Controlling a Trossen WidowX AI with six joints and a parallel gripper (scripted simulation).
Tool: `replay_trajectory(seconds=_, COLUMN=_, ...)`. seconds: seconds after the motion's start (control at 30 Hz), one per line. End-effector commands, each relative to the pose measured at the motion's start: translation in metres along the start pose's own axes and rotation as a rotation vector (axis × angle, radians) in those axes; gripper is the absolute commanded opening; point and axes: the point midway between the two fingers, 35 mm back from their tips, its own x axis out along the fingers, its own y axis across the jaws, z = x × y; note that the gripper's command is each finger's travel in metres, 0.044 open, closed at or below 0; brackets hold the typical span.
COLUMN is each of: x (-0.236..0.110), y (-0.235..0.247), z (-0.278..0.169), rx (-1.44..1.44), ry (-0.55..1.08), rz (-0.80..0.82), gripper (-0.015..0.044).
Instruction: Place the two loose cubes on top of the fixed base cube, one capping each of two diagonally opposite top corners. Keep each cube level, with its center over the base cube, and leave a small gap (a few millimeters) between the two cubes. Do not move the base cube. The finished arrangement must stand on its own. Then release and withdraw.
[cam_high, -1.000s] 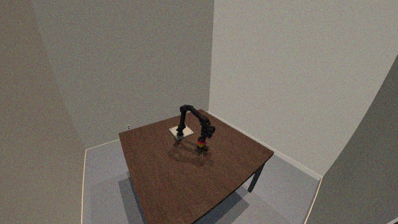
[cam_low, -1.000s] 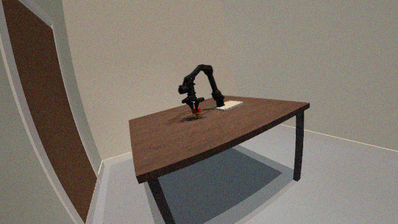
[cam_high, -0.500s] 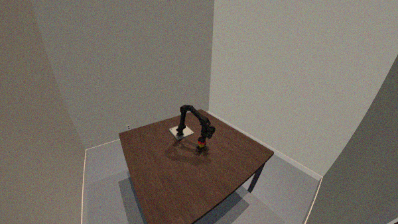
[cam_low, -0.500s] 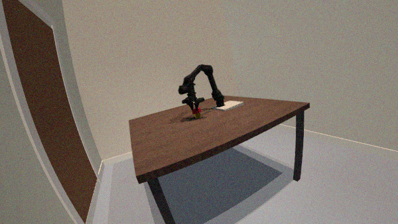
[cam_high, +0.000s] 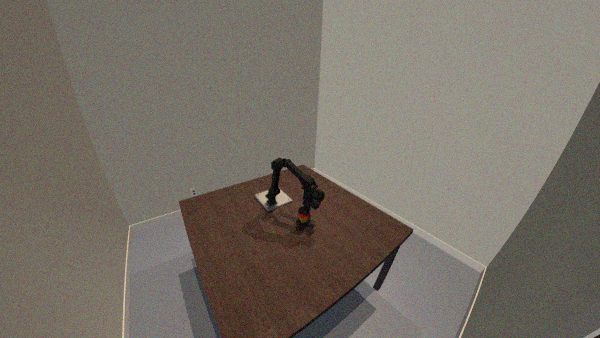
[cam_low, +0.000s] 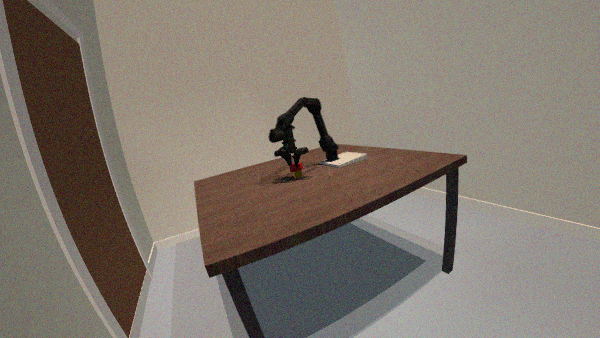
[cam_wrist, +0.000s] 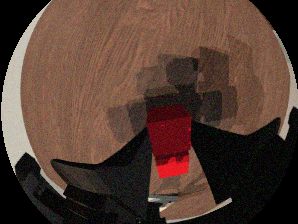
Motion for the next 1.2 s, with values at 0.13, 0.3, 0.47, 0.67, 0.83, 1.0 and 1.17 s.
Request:
replay_trajectory(seconds=0.13, x=0.001, y=0.000, z=-0.001, rx=0.005, ry=0.003, rz=0.001, gripper=0.0205)
replay_trajectory(seconds=0.3, x=0.001, y=0.000, z=-0.001, rx=0.005, ry=0.003, rz=0.001, gripper=0.0205)
replay_trajectory(seconds=0.47, x=-0.009, y=0.000, z=0.000, rx=0.000, ry=0.000, rz=0.000, gripper=0.0205)
replay_trajectory(seconds=0.67, x=-0.017, y=0.000, z=0.000, rx=0.000, ry=0.000, rz=0.000, gripper=0.0205)
replay_trajectory(seconds=0.83, x=-0.024, y=0.000, z=0.000, rx=0.000, ry=0.000, rz=0.000, gripper=0.0205)
replay_trajectory(seconds=1.0, x=-0.031, y=0.000, z=0.000, rx=0.000, ry=0.000, rz=0.000, gripper=0.0205)
replay_trajectory(seconds=1.17, x=-0.038, y=0.000, z=0.000, rx=0.000, ry=0.000, rz=0.000, gripper=0.0205)
